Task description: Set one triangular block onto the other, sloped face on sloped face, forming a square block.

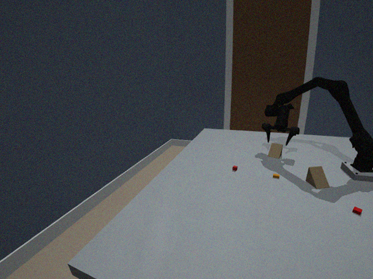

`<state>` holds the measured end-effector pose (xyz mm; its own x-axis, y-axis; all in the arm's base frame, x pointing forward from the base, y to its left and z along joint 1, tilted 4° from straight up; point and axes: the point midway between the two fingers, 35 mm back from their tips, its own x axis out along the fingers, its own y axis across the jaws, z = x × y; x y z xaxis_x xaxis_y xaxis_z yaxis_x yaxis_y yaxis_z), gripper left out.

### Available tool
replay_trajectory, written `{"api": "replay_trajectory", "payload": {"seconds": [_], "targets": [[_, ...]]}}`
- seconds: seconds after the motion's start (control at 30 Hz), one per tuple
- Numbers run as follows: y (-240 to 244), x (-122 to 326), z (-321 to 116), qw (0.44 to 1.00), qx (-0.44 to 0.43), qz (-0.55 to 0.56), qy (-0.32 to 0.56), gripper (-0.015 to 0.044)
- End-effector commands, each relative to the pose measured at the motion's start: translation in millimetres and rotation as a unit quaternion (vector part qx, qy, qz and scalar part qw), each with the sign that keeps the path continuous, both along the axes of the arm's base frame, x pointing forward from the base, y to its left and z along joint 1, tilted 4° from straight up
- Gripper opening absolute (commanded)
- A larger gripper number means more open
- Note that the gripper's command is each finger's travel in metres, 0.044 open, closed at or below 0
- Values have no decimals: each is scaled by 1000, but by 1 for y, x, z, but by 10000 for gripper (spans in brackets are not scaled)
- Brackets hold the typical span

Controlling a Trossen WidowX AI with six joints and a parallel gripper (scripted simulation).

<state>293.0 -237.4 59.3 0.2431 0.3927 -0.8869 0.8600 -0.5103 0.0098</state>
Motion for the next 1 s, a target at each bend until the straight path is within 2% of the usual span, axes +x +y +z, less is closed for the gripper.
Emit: {"api": "replay_trajectory", "payload": {"seconds": [0.0, 0.97], "targets": [[2, 2, -5, 1000, 3, -2, 0, 440], [18, 12, -47, 1000, 4, -3, -1, 440]]}}
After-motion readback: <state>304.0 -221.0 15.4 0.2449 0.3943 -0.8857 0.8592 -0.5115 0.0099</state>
